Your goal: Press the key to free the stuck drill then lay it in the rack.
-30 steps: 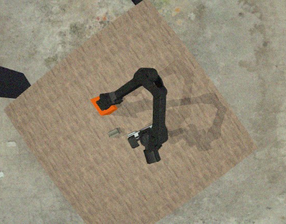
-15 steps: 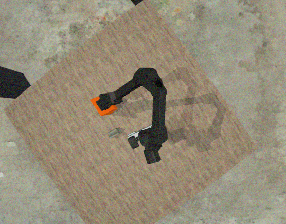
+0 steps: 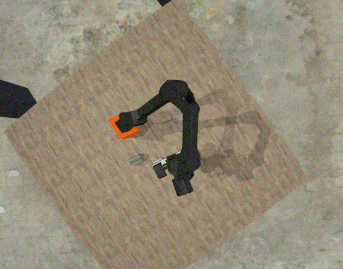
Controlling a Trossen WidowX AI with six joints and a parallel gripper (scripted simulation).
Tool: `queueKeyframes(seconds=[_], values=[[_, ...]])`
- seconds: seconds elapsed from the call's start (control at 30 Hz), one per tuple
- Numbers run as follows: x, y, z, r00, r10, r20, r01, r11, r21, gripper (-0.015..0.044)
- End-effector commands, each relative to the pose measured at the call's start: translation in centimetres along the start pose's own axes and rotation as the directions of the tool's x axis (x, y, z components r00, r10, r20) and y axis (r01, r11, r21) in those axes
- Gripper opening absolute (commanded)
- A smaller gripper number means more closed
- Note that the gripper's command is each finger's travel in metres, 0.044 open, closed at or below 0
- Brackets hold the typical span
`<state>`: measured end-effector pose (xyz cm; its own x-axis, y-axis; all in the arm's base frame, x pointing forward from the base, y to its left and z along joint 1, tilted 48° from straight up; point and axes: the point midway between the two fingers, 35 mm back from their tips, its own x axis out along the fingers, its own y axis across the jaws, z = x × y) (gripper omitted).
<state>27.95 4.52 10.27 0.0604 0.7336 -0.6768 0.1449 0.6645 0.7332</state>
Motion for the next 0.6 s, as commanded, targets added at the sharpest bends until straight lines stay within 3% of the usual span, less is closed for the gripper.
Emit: queueKeyframes(seconds=[0.0, 0.57], values=[[1.13, 0.25, -0.71, 0.999, 0.008, -0.034, -0.007, 1.0, 0.004, 0.0], [1.68, 0.3, -0.8, 0.999, 0.008, -0.034, -0.008, 1.0, 0.004, 0.0]])
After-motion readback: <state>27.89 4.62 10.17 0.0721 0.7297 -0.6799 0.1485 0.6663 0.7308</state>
